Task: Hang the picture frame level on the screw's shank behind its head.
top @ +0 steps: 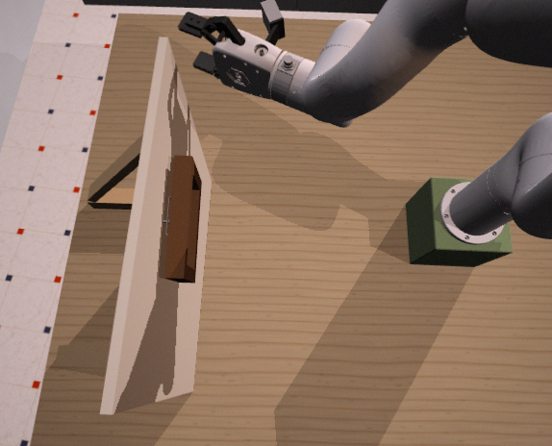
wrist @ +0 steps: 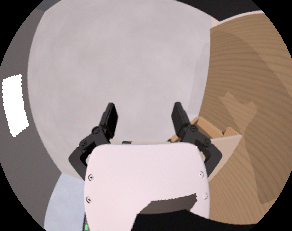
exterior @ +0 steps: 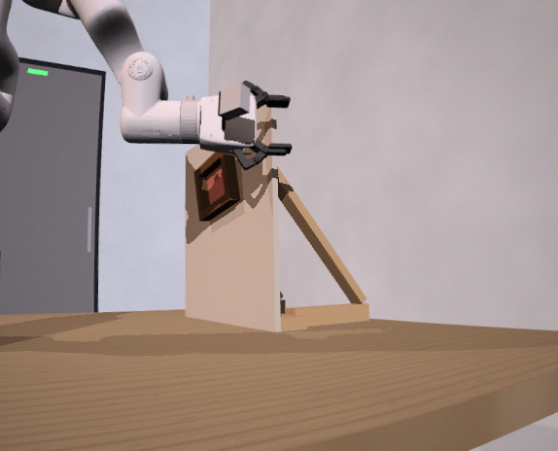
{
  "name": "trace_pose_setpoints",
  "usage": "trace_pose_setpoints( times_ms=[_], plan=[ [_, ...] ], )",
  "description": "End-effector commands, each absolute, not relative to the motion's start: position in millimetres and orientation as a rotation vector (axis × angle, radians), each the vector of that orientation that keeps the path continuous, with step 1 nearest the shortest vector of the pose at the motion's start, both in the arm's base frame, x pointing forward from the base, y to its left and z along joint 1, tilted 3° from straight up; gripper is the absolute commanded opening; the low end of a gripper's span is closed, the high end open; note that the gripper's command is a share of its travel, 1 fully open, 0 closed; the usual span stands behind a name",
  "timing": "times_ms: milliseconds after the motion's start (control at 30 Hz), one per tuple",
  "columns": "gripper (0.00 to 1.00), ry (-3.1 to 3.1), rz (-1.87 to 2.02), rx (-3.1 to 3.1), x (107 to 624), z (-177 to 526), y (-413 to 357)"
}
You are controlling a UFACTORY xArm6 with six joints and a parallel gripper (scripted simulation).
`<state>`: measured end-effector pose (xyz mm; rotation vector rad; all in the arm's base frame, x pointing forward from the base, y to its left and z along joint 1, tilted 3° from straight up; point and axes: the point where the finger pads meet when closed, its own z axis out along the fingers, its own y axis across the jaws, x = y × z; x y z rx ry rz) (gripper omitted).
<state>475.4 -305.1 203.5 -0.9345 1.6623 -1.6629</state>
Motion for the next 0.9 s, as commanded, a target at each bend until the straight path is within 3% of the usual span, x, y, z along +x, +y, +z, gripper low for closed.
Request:
trace_pose_setpoints(
  times_ms=[0,867],
  plan=[
    [1.0,1.661,-1.666,-0.929,476,205,-305],
    [1.0,1.839,-1.604,-0.633,436,189,-293]
  ],
)
